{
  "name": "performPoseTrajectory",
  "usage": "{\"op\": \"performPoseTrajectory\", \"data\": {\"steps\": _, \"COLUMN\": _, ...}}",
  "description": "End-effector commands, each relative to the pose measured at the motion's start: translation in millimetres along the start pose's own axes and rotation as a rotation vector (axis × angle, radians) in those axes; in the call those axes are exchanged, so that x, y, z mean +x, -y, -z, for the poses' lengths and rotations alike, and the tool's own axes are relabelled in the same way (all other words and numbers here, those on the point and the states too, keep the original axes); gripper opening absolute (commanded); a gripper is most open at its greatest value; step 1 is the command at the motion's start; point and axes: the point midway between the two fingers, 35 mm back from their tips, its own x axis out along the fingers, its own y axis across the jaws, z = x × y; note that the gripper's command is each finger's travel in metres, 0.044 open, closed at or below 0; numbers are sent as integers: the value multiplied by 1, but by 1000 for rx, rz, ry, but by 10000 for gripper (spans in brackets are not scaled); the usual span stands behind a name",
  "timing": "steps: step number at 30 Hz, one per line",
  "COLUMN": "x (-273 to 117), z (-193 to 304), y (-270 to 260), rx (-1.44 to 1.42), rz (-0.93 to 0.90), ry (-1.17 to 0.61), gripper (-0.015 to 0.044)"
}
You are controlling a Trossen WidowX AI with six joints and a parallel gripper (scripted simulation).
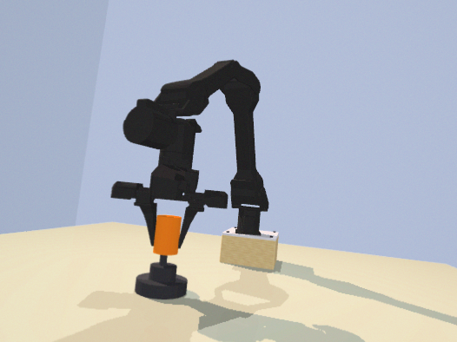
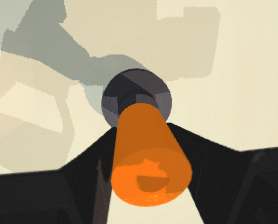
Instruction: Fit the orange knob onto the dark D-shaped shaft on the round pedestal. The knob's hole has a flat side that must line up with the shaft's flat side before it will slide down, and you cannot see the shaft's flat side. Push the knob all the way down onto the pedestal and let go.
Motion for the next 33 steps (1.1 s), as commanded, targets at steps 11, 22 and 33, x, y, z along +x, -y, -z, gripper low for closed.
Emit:
{"op": "performPoseTrajectory", "data": {"steps": 11, "x": 2, "z": 0, "y": 0, "rx": -206, "rz": 3, "ry": 4, "gripper": 0}}
{"op": "performPoseTrajectory", "data": {"steps": 22, "x": 2, "z": 0, "y": 0, "rx": -206, "rz": 3, "ry": 4, "gripper": 0}}
{"op": "performPoseTrajectory", "data": {"steps": 33, "x": 1, "z": -1, "y": 1, "rx": -206, "rz": 3, "ry": 4, "gripper": 0}}
